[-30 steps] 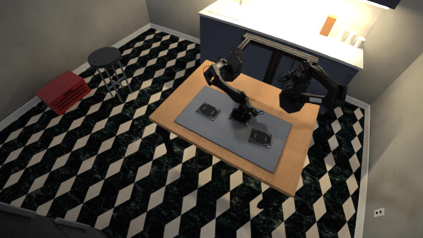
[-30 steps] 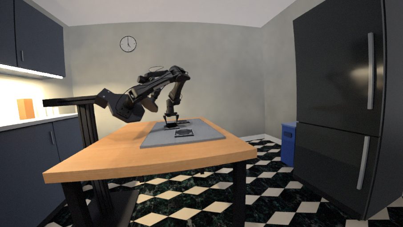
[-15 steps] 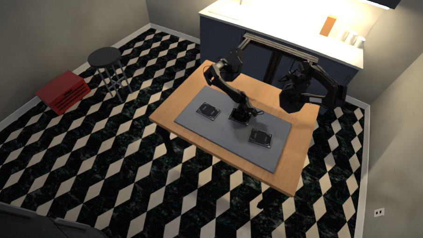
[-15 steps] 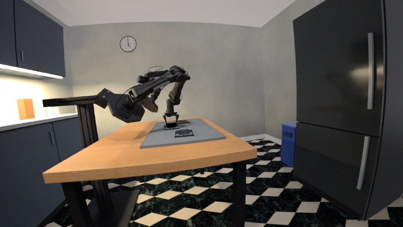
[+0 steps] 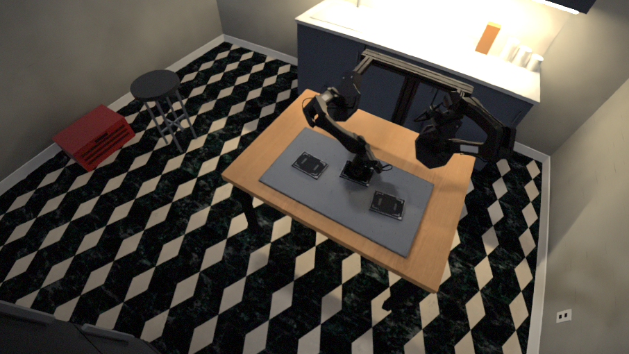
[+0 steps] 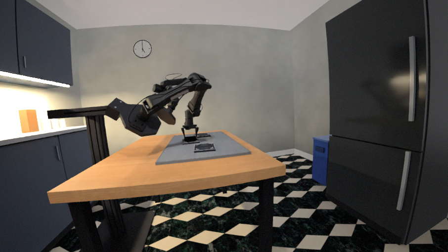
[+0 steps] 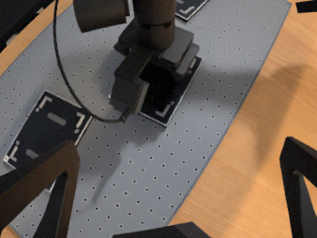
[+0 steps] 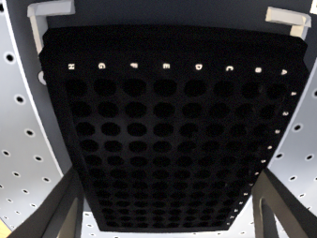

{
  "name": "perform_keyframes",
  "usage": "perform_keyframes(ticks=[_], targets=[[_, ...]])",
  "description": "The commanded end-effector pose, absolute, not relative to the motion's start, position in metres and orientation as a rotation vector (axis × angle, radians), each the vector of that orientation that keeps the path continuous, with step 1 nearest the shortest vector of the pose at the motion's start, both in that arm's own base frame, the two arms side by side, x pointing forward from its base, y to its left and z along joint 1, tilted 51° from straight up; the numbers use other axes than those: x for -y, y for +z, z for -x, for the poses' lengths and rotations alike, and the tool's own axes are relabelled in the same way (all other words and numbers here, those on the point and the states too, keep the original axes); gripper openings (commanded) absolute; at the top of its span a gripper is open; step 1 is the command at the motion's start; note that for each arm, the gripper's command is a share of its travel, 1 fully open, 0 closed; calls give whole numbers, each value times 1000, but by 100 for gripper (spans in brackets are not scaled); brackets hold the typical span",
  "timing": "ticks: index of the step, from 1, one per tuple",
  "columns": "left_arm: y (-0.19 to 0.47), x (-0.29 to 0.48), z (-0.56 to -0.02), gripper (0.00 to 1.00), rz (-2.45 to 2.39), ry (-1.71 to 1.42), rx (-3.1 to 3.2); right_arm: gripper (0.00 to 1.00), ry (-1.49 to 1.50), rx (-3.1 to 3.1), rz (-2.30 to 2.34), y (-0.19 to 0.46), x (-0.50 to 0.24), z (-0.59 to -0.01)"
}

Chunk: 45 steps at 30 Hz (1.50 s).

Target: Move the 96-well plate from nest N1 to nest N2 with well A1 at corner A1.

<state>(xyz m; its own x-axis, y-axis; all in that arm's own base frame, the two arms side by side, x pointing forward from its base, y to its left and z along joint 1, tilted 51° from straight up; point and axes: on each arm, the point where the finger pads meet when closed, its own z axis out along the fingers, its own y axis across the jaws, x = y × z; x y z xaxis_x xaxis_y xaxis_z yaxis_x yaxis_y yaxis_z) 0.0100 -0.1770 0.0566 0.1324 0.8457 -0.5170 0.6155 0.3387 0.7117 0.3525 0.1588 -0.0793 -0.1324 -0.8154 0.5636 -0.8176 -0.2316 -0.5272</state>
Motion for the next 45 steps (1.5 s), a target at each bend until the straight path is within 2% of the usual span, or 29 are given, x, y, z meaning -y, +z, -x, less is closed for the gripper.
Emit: perform_keyframes(ticks=[1, 45], targets=[[61, 185, 0, 100, -1361, 251, -1559, 78, 1330, 1953, -2099, -70, -173, -352], [61, 185, 0, 100, -1361, 251, -1559, 78, 1367, 1941, -2101, -79, -165, -350]])
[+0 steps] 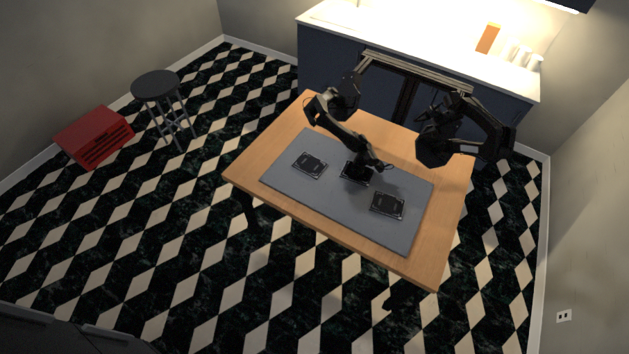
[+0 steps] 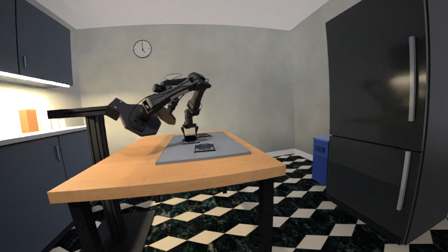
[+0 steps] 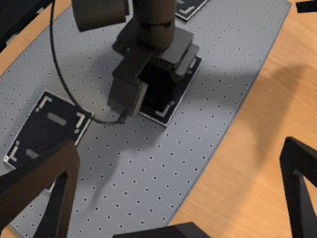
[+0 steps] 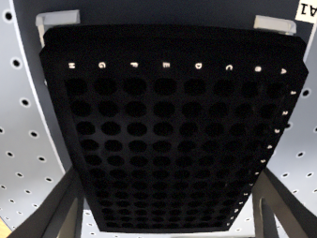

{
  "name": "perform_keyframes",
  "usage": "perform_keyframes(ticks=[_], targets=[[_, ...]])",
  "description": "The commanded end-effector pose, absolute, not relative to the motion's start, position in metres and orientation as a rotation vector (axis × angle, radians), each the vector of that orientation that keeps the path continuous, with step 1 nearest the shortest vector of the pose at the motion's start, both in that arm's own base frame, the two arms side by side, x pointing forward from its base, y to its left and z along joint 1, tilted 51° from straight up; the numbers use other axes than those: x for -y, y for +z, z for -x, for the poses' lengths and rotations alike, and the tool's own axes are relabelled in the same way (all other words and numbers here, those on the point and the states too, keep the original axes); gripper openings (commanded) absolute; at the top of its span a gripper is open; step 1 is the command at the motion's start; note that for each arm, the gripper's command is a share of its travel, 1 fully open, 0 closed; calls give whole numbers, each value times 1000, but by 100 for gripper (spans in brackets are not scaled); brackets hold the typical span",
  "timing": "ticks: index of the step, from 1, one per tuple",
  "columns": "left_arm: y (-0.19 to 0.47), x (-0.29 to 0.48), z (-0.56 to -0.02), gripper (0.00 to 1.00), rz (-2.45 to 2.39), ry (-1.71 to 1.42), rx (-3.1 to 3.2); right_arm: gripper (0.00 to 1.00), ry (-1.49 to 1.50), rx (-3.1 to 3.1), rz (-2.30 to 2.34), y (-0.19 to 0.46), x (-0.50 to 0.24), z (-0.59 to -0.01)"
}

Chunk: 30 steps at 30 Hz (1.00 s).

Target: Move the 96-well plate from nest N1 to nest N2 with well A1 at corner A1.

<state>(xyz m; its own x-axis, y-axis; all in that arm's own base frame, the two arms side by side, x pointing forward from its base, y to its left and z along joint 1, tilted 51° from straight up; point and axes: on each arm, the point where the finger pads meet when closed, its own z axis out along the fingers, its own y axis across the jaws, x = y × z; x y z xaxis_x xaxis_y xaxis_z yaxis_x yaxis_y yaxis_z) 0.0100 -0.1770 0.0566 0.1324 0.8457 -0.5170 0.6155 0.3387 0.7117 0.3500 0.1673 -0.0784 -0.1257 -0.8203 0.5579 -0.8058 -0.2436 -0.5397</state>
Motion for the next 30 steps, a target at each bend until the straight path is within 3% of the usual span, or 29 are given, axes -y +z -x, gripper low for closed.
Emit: perform_keyframes(ticks=[1, 30], targets=[[61, 185, 0, 100, -1361, 251, -1559, 78, -1342, -1903, 2062, -80, -164, -351], [61, 185, 0, 100, -1361, 251, -1559, 78, -1334, -1931, 2069, -85, -161, -356]])
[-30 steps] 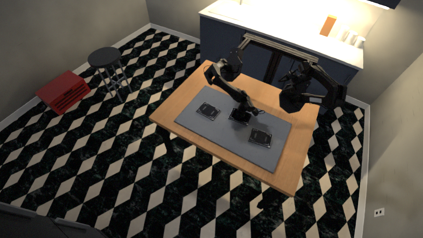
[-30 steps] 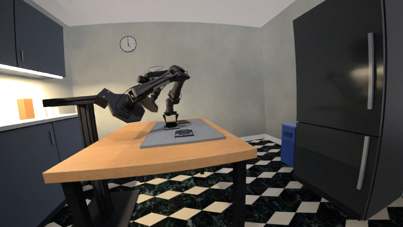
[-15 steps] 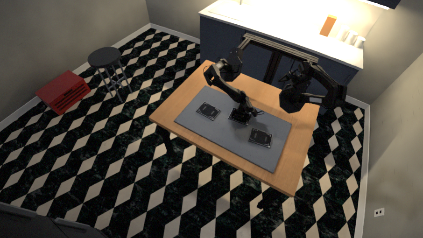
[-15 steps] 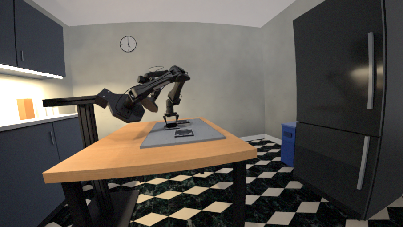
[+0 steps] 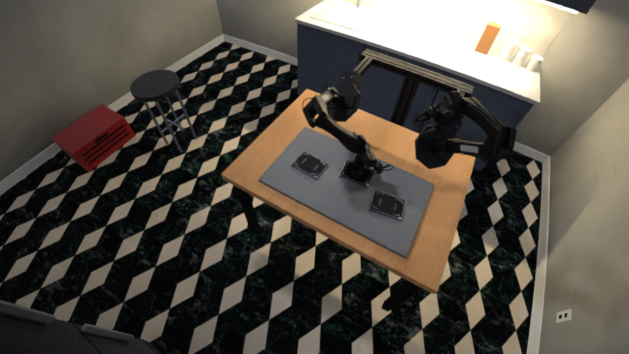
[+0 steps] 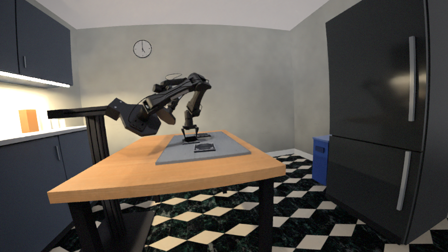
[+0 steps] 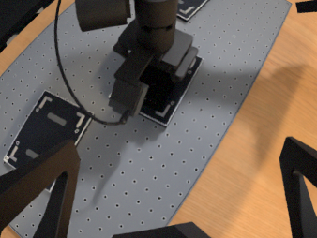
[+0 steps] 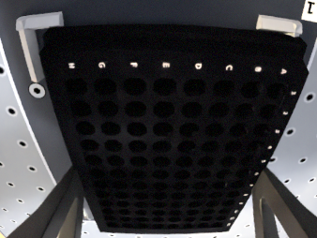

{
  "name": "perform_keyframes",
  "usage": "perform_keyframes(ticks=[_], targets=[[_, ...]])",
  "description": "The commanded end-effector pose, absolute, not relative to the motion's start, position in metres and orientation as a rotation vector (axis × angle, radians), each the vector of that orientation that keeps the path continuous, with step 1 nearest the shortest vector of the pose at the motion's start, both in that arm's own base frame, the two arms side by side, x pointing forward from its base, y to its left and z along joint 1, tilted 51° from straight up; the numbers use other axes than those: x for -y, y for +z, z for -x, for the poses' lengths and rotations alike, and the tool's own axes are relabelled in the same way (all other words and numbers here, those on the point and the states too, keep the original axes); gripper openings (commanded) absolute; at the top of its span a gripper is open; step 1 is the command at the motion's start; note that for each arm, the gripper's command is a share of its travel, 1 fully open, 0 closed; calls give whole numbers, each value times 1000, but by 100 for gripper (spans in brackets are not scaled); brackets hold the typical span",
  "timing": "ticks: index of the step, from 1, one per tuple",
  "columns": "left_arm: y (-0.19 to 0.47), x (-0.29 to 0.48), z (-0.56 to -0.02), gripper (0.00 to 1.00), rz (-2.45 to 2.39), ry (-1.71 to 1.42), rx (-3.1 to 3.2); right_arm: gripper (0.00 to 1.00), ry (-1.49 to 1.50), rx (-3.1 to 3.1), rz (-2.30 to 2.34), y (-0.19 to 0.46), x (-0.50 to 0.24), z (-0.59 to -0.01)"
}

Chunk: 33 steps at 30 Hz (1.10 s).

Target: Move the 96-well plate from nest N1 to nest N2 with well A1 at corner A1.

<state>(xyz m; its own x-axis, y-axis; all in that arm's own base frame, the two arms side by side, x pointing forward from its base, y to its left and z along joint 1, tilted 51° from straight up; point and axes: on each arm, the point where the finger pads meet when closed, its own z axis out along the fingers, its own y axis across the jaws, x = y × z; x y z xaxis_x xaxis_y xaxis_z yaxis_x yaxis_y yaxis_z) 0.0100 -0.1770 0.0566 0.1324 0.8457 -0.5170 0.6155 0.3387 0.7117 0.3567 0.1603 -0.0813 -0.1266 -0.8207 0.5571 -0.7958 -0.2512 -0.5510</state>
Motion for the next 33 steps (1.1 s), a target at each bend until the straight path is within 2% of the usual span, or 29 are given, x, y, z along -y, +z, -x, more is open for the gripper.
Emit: perform_keyframes(ticks=[1, 33], targets=[[61, 185, 0, 100, -1361, 251, -1559, 78, -1334, -1931, 2069, -84, -162, -355], [61, 185, 0, 100, -1361, 251, -1559, 78, -1314, -1939, 2093, -79, -165, -340]])
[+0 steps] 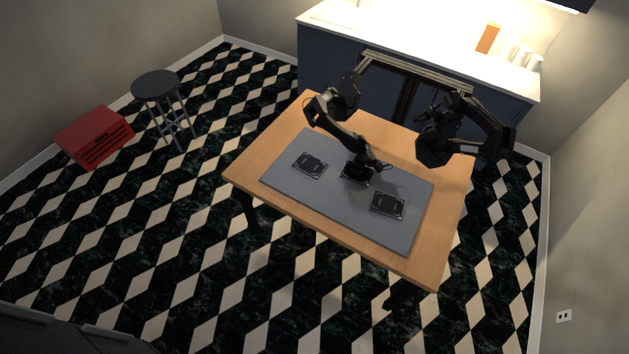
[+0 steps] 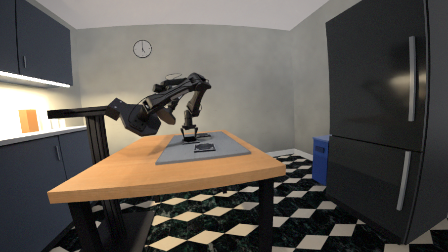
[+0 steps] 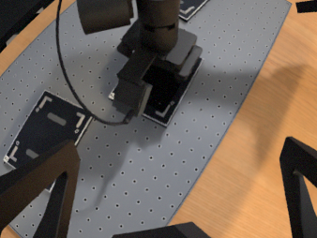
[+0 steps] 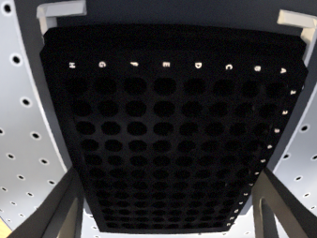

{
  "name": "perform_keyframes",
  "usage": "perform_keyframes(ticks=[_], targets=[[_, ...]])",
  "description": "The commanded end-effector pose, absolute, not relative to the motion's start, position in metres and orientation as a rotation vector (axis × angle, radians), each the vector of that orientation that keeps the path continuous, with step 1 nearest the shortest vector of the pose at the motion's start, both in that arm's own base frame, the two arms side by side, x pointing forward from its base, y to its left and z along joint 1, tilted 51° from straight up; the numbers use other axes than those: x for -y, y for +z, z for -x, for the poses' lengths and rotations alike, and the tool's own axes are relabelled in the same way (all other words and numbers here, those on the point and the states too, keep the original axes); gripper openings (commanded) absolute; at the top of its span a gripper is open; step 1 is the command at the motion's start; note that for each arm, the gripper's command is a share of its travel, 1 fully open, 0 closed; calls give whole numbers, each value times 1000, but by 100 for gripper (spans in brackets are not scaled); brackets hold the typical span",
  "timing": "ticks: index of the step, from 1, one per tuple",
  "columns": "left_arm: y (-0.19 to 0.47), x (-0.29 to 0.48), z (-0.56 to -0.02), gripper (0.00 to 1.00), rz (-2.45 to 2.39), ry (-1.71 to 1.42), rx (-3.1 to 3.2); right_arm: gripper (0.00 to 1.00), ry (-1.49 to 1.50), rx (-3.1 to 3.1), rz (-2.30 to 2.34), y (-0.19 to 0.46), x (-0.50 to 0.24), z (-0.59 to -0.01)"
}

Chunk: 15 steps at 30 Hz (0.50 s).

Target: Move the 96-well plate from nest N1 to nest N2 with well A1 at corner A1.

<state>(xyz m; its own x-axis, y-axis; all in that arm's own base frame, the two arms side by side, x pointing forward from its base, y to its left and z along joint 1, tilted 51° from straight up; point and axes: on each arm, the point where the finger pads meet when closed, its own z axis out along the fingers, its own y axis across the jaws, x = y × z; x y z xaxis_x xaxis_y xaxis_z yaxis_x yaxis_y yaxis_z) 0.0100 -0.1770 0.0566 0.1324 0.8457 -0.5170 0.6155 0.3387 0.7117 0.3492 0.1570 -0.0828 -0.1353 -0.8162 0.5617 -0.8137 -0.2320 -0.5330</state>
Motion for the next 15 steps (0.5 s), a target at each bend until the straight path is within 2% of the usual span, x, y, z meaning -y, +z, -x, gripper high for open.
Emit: perform_keyframes(ticks=[1, 15], targets=[[61, 185, 0, 100, -1361, 251, -1559, 78, -1313, -1938, 2093, -79, -166, -340], [61, 185, 0, 100, -1361, 251, -1559, 78, -1308, -1926, 2089, -78, -169, -341]])
